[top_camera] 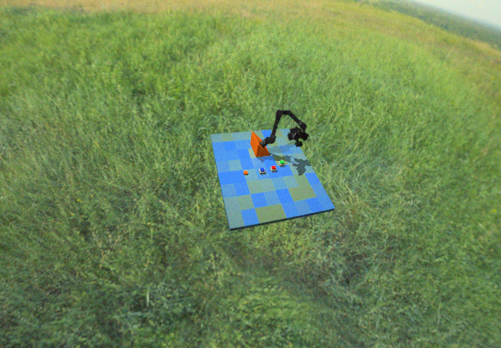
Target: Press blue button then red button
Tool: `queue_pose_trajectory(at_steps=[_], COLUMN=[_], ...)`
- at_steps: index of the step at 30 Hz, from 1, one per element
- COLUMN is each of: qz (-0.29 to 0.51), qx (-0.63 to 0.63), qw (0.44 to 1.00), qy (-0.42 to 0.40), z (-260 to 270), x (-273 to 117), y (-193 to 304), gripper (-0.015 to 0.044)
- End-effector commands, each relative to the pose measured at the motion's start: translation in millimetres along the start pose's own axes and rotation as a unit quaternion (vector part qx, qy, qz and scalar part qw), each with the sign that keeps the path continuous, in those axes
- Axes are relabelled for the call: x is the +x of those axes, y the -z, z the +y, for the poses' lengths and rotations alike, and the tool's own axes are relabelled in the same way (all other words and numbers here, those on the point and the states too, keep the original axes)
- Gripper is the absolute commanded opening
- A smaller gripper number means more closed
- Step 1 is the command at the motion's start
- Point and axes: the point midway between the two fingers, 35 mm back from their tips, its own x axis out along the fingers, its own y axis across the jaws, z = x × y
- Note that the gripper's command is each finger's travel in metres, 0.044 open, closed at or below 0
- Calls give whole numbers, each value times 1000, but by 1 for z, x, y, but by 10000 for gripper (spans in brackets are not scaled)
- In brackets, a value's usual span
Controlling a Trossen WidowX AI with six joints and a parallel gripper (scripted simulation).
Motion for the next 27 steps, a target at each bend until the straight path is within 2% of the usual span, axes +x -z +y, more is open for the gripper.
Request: queue_pose_trajectory(at_steps=[1,8,14,20,23,27], qz=[-5,-203,-365,-480,-515,-537], qx=[3,142,308,477,551,629], qw=[1000,963,848,645,511,307], qy=[-2,-104,-227,-355,-412,-471], z=[-1,-25,-35,-36,-34,-28], x=[1,47,91,131,150,175], y=[-1,-49,-100,-149,-171,-198], gripper=[400,400,400,400,400,400])
